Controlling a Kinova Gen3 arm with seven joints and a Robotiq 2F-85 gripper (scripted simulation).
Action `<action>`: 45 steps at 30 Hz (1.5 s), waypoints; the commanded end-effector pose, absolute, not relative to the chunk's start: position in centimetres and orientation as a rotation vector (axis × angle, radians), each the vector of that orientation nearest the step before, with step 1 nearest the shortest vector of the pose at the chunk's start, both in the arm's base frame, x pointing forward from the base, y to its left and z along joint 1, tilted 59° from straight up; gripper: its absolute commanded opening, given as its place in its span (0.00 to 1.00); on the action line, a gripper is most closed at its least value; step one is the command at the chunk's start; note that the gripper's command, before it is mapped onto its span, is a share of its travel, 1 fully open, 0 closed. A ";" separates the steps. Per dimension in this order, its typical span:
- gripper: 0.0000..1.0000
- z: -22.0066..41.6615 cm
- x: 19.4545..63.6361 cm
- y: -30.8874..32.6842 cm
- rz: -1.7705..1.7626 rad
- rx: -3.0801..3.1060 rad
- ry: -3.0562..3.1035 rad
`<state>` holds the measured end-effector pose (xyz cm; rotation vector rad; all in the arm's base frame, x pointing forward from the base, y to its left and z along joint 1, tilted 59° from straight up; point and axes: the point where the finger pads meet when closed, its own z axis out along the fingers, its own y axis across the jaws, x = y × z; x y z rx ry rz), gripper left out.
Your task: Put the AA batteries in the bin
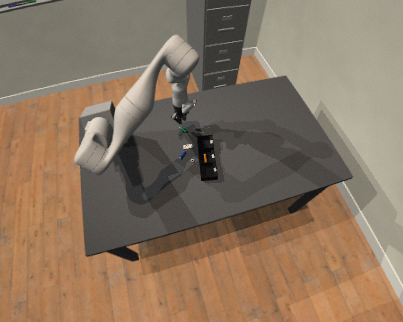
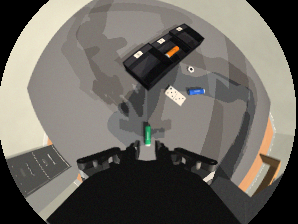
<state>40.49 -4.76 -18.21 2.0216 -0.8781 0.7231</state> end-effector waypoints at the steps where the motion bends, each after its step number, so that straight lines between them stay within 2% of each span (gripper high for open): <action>1: 0.29 -18.0 40.6 -4.7 0.726 2.021 -0.881; 24: 0.29 -21.6 41.7 -10.0 0.731 2.024 -0.885; 45: 0.29 -22.1 42.0 -10.9 0.727 2.027 -0.877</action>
